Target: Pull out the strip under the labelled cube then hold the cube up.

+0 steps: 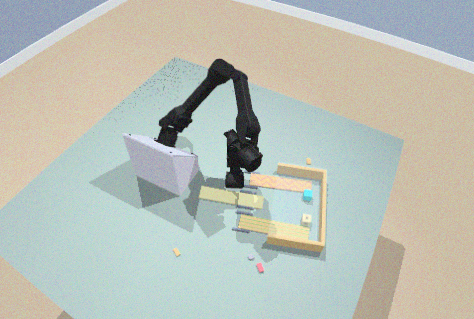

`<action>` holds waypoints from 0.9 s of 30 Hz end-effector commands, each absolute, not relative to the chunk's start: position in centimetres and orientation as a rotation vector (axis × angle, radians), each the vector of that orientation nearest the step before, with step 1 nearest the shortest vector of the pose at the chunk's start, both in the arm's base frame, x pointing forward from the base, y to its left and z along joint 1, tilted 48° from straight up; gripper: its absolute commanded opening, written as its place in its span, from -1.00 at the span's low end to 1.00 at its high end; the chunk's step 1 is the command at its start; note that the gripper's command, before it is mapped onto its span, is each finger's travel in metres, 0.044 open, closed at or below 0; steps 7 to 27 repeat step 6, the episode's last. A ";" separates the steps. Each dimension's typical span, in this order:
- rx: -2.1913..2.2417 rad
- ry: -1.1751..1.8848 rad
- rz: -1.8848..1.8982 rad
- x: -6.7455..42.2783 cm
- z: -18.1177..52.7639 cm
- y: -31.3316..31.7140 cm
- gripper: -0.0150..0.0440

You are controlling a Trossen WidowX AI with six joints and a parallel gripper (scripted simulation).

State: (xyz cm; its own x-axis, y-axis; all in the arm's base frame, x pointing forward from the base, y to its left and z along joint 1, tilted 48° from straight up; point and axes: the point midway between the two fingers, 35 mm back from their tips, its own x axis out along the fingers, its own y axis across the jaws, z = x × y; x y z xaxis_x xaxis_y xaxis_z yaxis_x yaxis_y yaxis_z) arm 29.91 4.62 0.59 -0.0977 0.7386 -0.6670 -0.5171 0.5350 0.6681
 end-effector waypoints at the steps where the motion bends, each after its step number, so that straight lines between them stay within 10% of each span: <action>1: 0.212 1.290 1.066 29.9 0.6 4.5 -0.49; 27: 0.212 1.290 1.066 29.9 0.6 4.5 -0.49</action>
